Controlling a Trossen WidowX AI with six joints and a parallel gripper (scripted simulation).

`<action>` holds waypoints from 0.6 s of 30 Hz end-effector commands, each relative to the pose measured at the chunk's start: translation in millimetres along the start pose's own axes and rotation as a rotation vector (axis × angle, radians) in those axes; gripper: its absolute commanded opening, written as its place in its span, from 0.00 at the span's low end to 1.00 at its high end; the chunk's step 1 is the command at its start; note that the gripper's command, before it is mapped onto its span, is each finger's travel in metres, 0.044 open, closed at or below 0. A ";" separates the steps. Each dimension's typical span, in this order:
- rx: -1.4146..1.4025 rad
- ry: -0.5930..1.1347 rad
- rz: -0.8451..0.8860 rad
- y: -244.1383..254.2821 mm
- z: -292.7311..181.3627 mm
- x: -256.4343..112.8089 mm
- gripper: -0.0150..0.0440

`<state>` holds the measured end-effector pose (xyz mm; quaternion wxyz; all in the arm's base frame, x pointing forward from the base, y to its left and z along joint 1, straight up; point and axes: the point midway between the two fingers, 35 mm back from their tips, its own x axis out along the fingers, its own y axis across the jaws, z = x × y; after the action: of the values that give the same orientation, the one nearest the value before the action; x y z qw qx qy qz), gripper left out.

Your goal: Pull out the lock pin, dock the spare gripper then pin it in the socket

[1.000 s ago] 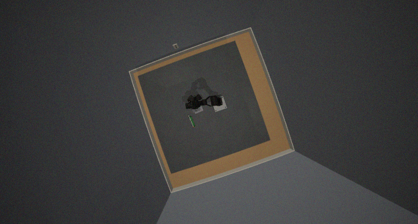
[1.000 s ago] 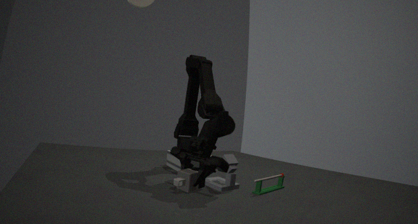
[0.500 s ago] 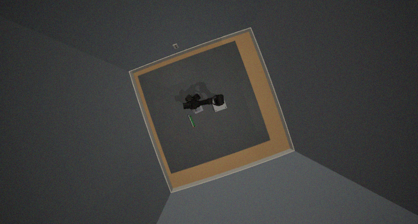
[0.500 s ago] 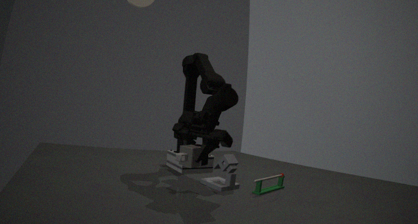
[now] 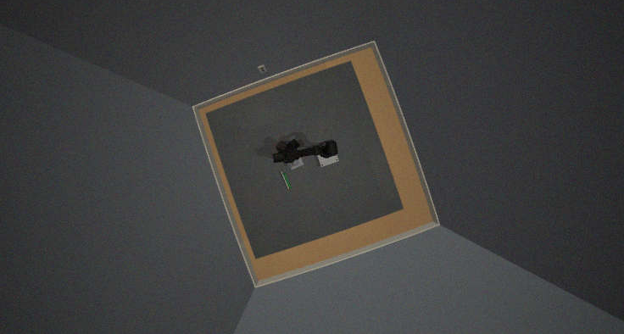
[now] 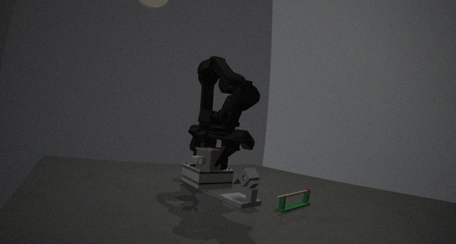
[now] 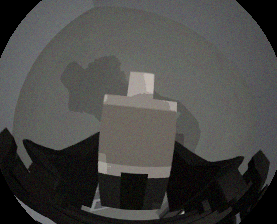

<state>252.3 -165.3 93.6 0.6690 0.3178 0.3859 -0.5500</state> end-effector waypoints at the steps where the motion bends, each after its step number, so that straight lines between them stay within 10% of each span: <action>1: 0.000 -0.002 0.000 -0.1 0.2 0.0 0.25; 18: -0.395 0.174 0.016 -0.8 -33.0 -19.3 0.25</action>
<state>241.2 -133.3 88.1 0.6790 0.2457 0.5215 -0.4545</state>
